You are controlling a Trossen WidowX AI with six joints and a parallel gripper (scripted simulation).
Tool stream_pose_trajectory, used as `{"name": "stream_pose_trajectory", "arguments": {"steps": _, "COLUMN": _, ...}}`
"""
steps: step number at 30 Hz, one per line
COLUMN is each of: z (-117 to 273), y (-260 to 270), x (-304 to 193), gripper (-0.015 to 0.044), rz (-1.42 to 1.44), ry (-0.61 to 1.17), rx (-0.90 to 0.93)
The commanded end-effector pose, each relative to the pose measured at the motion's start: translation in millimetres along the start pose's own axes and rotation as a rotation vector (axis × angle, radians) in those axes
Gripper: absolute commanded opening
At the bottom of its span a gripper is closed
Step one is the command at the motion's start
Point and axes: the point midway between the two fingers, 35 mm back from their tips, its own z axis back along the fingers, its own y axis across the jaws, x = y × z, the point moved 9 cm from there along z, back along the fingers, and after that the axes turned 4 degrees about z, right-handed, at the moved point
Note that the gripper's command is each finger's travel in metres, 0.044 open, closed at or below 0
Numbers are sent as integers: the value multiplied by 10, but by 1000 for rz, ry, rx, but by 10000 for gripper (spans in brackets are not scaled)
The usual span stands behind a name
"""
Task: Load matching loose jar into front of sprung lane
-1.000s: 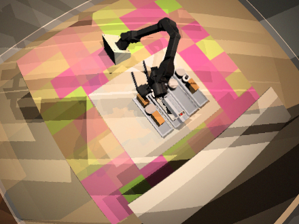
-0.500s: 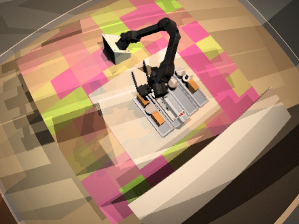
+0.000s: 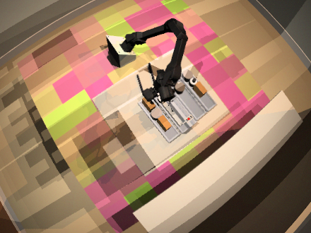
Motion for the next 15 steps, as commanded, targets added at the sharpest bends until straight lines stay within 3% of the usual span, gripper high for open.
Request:
{"name": "stream_pose_trajectory", "arguments": {"steps": 1, "z": 24, "y": 5, "x": 58, "gripper": 0, "rz": 11, "ry": -23, "rx": 2}}
{"name": "stream_pose_trajectory", "arguments": {"steps": 15, "z": 25, "y": 4, "x": 76, "gripper": 0, "rz": 11, "ry": -23, "rx": 2}}
